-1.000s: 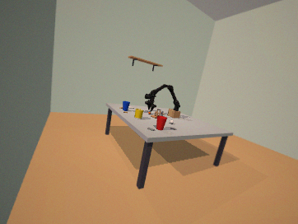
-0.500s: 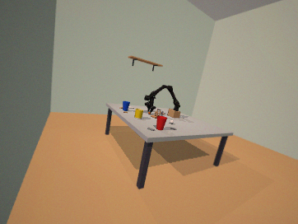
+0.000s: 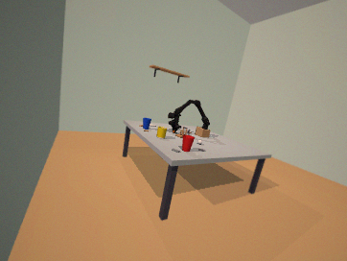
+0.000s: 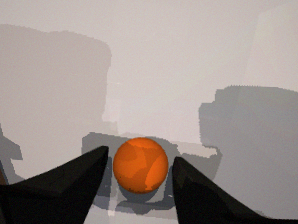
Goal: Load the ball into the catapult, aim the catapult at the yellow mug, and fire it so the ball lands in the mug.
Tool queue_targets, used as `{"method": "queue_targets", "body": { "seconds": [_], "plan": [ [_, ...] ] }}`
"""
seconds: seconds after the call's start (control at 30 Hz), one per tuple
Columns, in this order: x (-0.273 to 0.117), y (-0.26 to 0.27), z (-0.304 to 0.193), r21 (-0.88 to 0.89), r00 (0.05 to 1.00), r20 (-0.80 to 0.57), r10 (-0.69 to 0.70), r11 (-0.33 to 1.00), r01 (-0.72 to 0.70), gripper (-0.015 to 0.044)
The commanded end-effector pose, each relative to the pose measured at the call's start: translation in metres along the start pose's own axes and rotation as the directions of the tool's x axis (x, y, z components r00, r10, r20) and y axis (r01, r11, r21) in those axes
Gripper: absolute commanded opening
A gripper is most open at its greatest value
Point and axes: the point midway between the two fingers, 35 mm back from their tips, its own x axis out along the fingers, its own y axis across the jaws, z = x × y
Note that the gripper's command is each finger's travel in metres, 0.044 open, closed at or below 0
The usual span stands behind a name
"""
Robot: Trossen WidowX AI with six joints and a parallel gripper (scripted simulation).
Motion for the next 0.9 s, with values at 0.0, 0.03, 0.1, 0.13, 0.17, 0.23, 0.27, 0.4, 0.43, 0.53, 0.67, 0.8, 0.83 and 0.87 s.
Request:
{"method": "queue_targets", "body": {
  "seconds": [0.0,0.03,0.1,0.13,0.17,0.23,0.27,0.4,0.43,0.53,0.67,0.8,0.83,0.87],
  "plan": [
    [0.002,0.000,-0.001,-0.002,1.000,-0.002,-0.003,1.000,0.003,0.0110],
    [0.002,0.000,-0.001,-0.002,1.000,-0.002,-0.003,1.000,0.003,0.0103],
    [0.002,0.000,-0.001,-0.002,1.000,-0.002,-0.003,1.000,0.003,0.0090],
    [0.002,0.000,-0.001,-0.002,1.000,-0.002,-0.003,1.000,0.003,0.0083],
    [0.002,0.000,-0.001,-0.002,1.000,-0.002,-0.003,1.000,0.003,0.0076],
    [0.000,0.000,-0.001,-0.002,1.000,-0.002,-0.003,1.000,0.003,0.0024],
    [-0.005,0.000,0.000,-0.002,1.000,-0.002,-0.003,1.000,0.003,0.0000],
    [-0.041,-0.001,0.004,-0.002,1.000,-0.001,-0.004,1.000,0.004,0.0000],
    [-0.051,-0.001,0.004,-0.002,1.000,-0.001,-0.004,1.000,0.004,0.0000],
    [-0.080,-0.001,0.004,-0.002,1.000,-0.001,-0.004,1.000,0.004,0.0000],
    [-0.118,0.001,-0.001,-0.002,1.000,-0.002,-0.004,1.000,0.004,0.0000],
    [-0.125,0.001,-0.002,-0.002,1.000,-0.002,-0.004,1.000,0.004,0.0000],
    [-0.125,0.001,-0.002,-0.002,1.000,-0.002,-0.004,1.000,0.004,0.0000],
    [-0.125,0.001,-0.002,-0.002,1.000,-0.002,-0.004,1.000,0.004,0.0000]
  ]
}}
